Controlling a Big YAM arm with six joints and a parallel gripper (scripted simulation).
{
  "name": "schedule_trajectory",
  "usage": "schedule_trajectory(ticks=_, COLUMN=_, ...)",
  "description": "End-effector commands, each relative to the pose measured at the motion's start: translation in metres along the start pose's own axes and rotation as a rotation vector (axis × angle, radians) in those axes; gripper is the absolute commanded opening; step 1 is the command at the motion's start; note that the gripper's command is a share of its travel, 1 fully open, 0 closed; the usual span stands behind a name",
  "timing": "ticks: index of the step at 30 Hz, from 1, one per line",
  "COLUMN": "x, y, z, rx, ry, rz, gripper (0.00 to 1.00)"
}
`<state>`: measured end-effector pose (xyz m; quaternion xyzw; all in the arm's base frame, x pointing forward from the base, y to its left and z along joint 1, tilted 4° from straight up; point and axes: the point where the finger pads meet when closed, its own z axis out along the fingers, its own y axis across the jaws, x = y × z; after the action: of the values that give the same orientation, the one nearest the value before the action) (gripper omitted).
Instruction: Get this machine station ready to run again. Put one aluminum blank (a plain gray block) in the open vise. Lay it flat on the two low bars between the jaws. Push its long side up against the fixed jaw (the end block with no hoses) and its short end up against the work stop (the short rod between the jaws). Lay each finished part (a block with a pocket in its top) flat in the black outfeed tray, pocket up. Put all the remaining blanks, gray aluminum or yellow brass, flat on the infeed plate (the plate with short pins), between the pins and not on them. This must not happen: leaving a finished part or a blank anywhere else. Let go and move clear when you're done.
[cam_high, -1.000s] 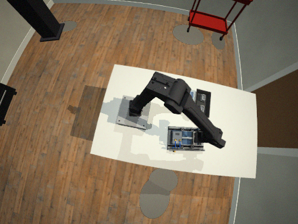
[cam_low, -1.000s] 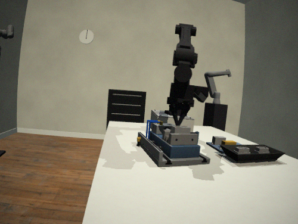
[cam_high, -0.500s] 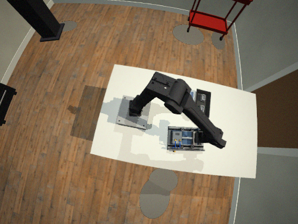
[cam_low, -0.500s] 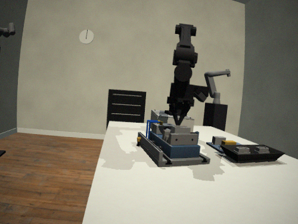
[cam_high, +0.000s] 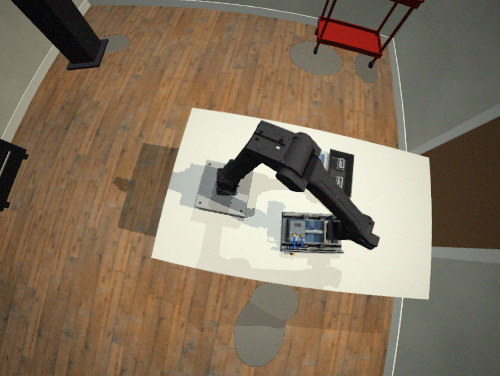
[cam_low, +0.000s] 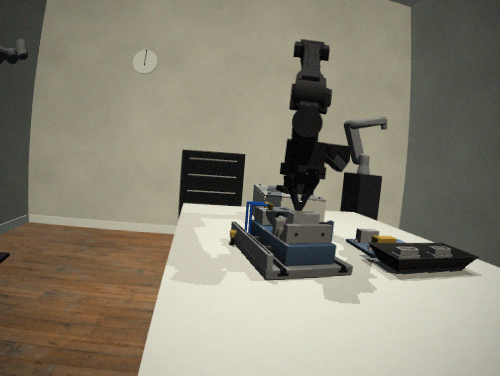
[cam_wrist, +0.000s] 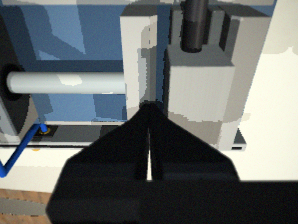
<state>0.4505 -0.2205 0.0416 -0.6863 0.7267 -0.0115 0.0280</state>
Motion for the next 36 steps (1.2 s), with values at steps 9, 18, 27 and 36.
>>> schedule_trajectory(ticks=9, x=0.009, y=-0.018, z=-0.014, rx=0.044, ry=0.017, rz=0.008, gripper=0.00)
schedule_trajectory(ticks=18, x=0.009, y=-0.017, z=-0.014, rx=0.044, ry=0.017, rz=0.008, gripper=0.00)
schedule_trajectory(ticks=27, x=0.007, y=-0.008, z=-0.012, rx=0.038, ry=0.014, rz=0.009, gripper=0.00)
schedule_trajectory(ticks=36, x=0.006, y=-0.004, z=-0.012, rx=0.036, ry=0.014, rz=0.009, gripper=0.00)
